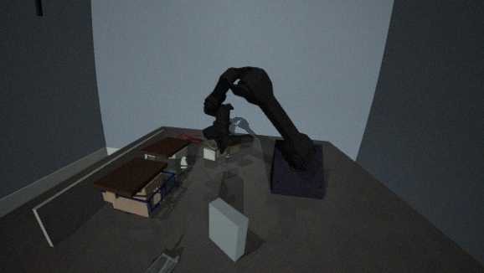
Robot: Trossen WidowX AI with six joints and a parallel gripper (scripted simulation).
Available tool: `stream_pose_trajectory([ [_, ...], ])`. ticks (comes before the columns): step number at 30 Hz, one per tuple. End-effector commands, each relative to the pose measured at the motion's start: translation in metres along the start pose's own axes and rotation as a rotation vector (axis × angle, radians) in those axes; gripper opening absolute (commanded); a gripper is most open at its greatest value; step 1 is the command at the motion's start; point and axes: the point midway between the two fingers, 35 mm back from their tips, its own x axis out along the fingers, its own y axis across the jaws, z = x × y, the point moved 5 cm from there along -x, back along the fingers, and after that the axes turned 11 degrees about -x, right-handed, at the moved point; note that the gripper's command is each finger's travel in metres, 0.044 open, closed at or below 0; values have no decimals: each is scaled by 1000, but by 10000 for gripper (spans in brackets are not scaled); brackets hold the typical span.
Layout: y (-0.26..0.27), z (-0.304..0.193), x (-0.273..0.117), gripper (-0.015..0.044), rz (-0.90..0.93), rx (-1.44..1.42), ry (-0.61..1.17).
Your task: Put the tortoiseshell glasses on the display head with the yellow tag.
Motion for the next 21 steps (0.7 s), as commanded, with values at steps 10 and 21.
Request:
stream_pose_trajectory([
  [10,1,15,-1,0,-3,-2,-8],
  [21,1,18,-1,0,-3,-2,-8],
])
